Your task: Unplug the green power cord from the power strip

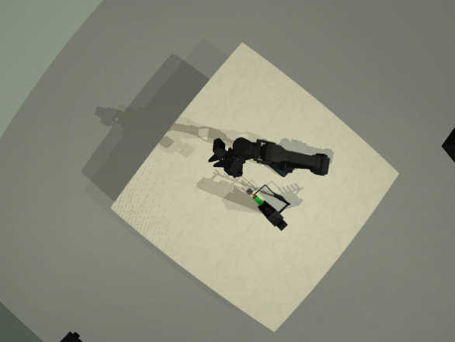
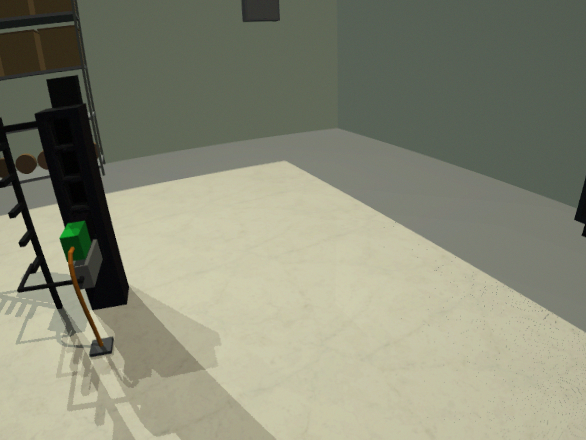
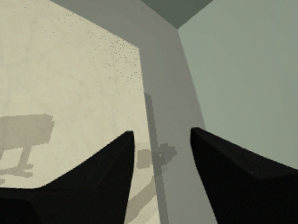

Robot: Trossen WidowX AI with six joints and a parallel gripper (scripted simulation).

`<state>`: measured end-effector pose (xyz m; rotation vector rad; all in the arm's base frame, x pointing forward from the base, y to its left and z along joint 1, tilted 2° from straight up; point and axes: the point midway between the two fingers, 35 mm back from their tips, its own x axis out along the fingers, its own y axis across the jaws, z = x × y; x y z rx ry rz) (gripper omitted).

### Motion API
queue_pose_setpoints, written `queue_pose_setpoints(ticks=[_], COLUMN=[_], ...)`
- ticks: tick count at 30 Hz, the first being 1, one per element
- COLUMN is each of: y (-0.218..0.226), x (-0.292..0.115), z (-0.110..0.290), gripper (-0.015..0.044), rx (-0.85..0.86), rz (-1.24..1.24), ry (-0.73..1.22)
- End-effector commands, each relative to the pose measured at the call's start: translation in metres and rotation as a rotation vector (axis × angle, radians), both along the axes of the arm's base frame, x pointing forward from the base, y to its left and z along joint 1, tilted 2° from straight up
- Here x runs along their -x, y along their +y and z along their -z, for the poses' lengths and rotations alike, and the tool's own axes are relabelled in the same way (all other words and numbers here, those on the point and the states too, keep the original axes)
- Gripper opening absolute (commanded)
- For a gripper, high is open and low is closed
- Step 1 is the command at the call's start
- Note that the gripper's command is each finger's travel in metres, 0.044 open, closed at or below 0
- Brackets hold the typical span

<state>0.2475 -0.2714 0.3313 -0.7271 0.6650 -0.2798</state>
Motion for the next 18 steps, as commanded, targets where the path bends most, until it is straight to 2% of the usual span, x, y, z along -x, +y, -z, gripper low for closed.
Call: queue_pose_setpoints(ticks=[1, 10, 18], y=[0.046, 0.089, 0.129], x=[-0.031, -0.042, -0.042], z=[0.054, 0.092, 0.122], gripper=[0.016, 0.016, 0.016], rx=[-0.529, -0.915, -1.169], rz=[0.182, 0.443, 0.743], ry=[-0.021, 0.015, 0.07])
